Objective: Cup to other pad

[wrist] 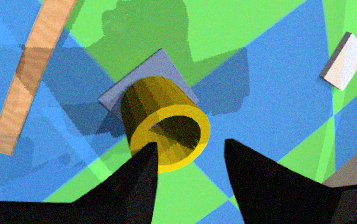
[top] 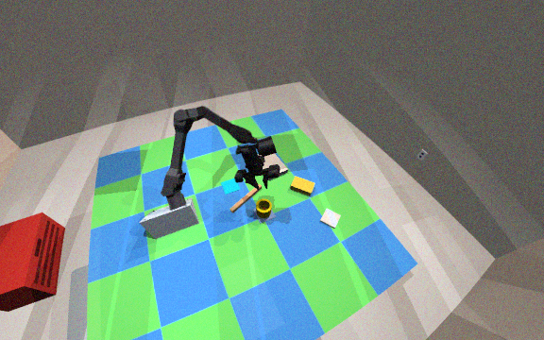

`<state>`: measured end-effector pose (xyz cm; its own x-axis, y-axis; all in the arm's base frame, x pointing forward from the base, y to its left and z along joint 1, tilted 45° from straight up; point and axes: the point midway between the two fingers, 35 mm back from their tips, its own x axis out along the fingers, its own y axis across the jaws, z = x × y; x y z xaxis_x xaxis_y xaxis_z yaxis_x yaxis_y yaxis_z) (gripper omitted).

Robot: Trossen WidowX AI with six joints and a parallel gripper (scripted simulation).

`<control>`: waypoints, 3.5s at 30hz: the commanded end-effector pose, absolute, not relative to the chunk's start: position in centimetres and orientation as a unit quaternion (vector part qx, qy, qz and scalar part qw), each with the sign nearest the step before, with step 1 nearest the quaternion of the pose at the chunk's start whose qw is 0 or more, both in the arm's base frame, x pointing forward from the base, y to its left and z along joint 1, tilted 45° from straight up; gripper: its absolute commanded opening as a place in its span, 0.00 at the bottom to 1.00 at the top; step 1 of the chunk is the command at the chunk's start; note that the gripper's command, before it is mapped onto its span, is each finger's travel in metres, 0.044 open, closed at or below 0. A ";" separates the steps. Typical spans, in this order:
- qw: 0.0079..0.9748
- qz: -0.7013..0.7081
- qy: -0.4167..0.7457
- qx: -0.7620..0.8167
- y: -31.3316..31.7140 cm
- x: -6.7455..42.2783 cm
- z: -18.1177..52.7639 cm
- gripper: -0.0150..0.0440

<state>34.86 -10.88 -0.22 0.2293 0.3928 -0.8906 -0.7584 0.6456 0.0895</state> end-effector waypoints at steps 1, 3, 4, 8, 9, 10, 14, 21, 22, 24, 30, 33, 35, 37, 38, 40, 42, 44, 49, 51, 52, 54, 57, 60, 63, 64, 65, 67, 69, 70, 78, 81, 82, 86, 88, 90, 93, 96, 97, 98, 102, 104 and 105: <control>0.740 0.456 0.475 -0.138 -11.5 33.1 -3.3 0.54; 0.734 0.497 0.451 -0.105 -11.5 32.1 -4.7 0.54; 0.732 0.512 0.440 -0.091 -11.5 31.6 -5.2 0.54; 0.732 0.523 0.430 -0.079 -11.5 31.3 -5.6 0.54; 0.732 0.523 0.430 -0.079 -11.5 31.3 -5.6 0.54; 0.732 0.523 0.430 -0.079 -11.5 31.3 -5.6 0.54; 0.732 0.523 0.430 -0.079 -11.3 31.3 -5.5 0.54; 0.732 0.523 0.430 -0.079 -10.7 31.5 -6.2 0.54; 0.732 0.523 0.430 -0.079 -10.6 31.5 -6.3 0.54; 0.732 0.523 0.430 -0.079 -10.3 31.5 -6.6 0.54; 0.732 0.523 0.430 -0.079 -9.7 31.7 -7.3 0.54; 0.732 0.523 0.430 -0.079 -9.3 31.7 -7.6 0.54; 0.732 0.523 0.430 -0.079 -9.1 31.7 -7.9 0.54; 0.732 0.523 0.429 -0.079 -8.8 31.8 -8.1 0.54; 0.732 0.523 0.429 -0.079 -8.7 31.8 -8.2 0.54; 0.732 0.523 0.429 -0.079 -8.5 31.8 -8.4 0.54; 0.732 0.523 0.429 -0.079 -8.3 31.8 -8.6 0.54; 0.732 0.523 0.429 -0.079 -8.0 31.8 -8.9 0.54; 0.732 0.523 0.429 -0.078 -7.4 31.8 -9.4 0.54; 0.732 0.523 0.429 -0.078 -7.2 31.8 -9.6 0.54; 0.732 0.523 0.429 -0.078 -7.1 31.8 -9.7 0.54; 0.732 0.524 0.429 -0.078 -6.9 31.8 -9.8 0.54; 0.732 0.524 0.429 -0.078 -6.9 31.8 -9.9 0.54; 0.731 0.524 0.430 -0.081 -7.0 31.8 -9.8 0.51; 0.731 0.524 0.430 -0.081 -7.0 31.8 -9.8 0.48; 0.731 0.524 0.430 -0.081 -7.0 31.8 -9.8 0.47; 0.731 0.524 0.430 -0.081 -7.0 31.8 -9.8 0.46; 0.731 0.524 0.430 -0.081 -7.0 31.8 -9.8 0.43; 0.731 0.524 0.430 -0.081 -7.0 31.8 -9.8 0.41; 0.731 0.524 0.430 -0.081 -7.0 31.8 -9.8 0.40; 0.731 0.524 0.430 -0.081 -7.0 31.8 -9.8 0.31; 0.731 0.524 0.430 -0.081 -7.0 31.8 -9.8 0.28; 0.731 0.524 0.430 -0.081 -7.0 31.8 -9.8 0.25; 0.731 0.524 0.430 -0.081 -7.6 31.8 -9.3 0.25; 0.731 0.524 0.430 -0.081 -8.1 31.8 -8.7 0.25; 0.731 0.523 0.430 -0.080 -8.7 31.6 -8.0 0.25; 0.732 0.523 0.430 -0.079 -9.7 31.2 -6.9 0.25; 0.732 0.523 0.429 -0.079 -10.1 30.9 -6.4 0.25; 0.732 0.523 0.429 -0.079 -10.1 30.8 -6.4 0.25; 0.732 0.523 0.429 -0.079 -10.1 30.8 -6.4 0.25; 0.732 0.524 0.429 -0.074 -9.8 30.9 -6.7 0.25; 0.732 0.524 0.429 -0.074 -9.8 30.9 -6.7 0.25; 0.732 0.524 0.429 -0.074 -9.8 30.9 -6.7 0.25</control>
